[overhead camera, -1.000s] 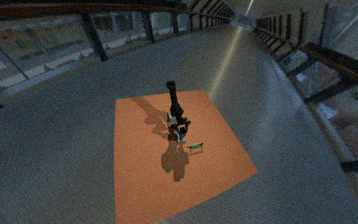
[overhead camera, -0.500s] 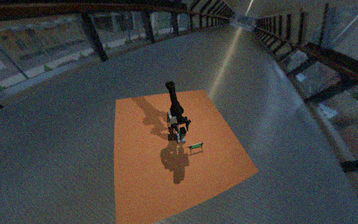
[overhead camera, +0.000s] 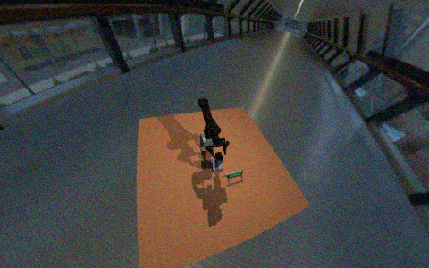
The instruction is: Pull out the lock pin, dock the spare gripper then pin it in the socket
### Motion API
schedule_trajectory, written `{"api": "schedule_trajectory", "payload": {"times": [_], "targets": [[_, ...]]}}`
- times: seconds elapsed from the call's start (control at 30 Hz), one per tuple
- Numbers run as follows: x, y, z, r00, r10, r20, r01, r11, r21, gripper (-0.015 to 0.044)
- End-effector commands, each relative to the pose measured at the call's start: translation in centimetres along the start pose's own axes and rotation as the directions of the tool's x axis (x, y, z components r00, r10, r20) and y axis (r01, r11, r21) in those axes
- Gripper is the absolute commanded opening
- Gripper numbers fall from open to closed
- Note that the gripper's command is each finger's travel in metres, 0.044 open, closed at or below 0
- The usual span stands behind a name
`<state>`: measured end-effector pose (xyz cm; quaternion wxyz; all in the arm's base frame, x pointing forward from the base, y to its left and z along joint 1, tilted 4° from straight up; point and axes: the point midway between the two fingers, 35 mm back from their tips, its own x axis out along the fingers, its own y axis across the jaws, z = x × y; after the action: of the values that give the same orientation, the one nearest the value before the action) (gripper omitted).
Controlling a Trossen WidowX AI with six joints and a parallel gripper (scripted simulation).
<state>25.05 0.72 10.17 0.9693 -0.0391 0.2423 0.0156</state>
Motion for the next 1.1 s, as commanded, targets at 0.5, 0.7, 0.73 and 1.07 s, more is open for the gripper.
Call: {"api": "schedule_trajectory", "payload": {"times": [0.5, 0.7, 0.73, 1.07], "targets": [[-1.7, 0.2, 2.4, 1.000, 0.009, -0.024, -0.010, 1.000, -0.007, 0.0440], [-2.2, 0.2, 3.1, 0.999, 0.014, -0.034, -0.014, 1.000, -0.010, 0.0440], [-2.3, 0.2, 3.3, 0.999, 0.014, -0.035, -0.015, 1.000, -0.011, 0.0440], [-3.1, 0.3, 4.5, 0.999, 0.021, -0.046, -0.021, 1.000, -0.016, 0.0440]]}}
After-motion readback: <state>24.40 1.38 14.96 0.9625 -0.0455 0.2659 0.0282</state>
